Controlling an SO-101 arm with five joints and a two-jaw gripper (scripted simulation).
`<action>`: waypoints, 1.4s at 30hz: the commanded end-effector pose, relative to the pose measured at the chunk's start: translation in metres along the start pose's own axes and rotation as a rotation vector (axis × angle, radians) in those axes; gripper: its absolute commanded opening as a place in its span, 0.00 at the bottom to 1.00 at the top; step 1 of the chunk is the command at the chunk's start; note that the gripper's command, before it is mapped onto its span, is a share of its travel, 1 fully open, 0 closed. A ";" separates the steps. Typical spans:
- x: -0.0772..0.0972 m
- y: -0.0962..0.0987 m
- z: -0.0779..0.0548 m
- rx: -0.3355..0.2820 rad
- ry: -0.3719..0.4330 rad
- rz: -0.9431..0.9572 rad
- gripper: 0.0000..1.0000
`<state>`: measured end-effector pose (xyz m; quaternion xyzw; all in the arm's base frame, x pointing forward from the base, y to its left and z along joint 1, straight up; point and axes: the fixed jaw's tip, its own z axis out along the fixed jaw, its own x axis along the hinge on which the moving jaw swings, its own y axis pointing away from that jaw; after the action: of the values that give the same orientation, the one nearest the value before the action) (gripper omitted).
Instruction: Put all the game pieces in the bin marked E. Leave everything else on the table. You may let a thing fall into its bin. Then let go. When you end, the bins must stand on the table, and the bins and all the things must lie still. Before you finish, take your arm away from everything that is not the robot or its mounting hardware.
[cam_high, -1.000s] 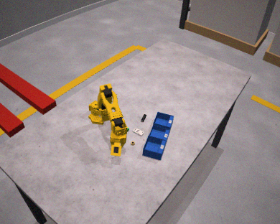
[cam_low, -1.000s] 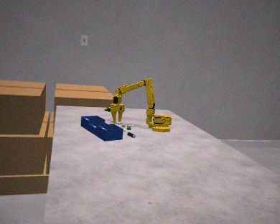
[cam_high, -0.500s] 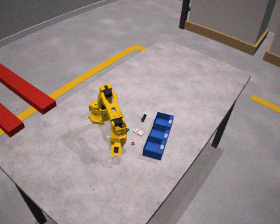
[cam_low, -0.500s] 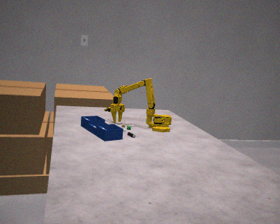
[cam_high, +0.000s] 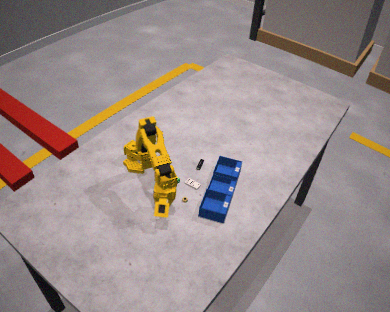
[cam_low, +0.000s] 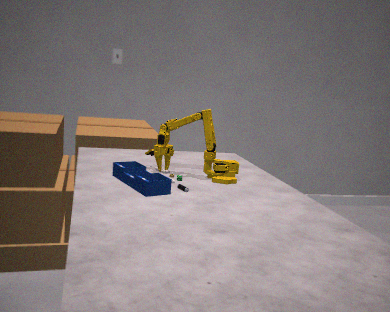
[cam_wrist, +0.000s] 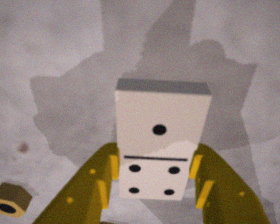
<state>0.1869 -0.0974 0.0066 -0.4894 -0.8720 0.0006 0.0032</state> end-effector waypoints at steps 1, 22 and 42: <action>-0.004 0.001 -0.005 -0.014 -0.022 0.016 0.00; -0.003 -0.003 -0.047 -0.014 -0.023 0.016 0.00; 0.014 0.017 -0.055 -0.024 -0.039 -0.130 0.00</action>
<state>0.1870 -0.0851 0.0476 -0.4625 -0.8865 0.0008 0.0114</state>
